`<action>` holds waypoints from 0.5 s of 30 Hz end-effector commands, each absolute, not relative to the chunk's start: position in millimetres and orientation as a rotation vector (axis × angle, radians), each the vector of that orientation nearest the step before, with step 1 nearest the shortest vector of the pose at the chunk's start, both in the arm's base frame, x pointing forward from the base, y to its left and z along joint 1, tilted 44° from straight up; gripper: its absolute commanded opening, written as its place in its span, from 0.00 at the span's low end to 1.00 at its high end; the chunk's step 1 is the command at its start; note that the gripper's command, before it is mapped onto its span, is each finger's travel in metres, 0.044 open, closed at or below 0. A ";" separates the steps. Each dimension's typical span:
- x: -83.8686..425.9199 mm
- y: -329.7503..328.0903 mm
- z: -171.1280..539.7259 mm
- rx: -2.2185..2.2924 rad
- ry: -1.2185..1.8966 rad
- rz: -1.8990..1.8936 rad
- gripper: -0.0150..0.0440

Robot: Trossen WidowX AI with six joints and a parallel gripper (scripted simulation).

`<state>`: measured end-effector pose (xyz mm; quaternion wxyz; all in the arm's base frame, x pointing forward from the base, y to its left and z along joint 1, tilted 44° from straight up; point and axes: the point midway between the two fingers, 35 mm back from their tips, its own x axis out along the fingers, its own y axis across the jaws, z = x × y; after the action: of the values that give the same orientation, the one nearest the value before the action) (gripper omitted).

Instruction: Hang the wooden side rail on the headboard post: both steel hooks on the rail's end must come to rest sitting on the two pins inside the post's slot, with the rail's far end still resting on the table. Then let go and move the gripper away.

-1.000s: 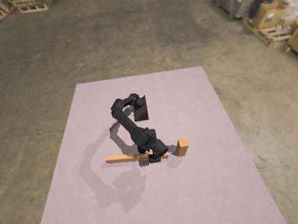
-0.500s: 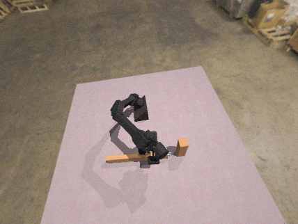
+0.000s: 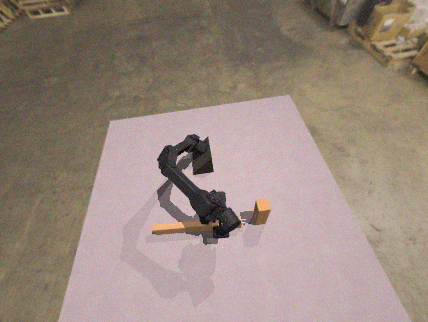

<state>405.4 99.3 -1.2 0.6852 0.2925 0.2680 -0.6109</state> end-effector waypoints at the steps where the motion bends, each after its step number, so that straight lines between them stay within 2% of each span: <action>1: 406.3 92.8 -6.6 0.645 0.600 -1.369 1.00; 15: 409.6 77.5 -23.0 0.645 0.599 -1.369 1.00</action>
<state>409.3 83.8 -18.2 0.6854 0.2927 0.2681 -0.6105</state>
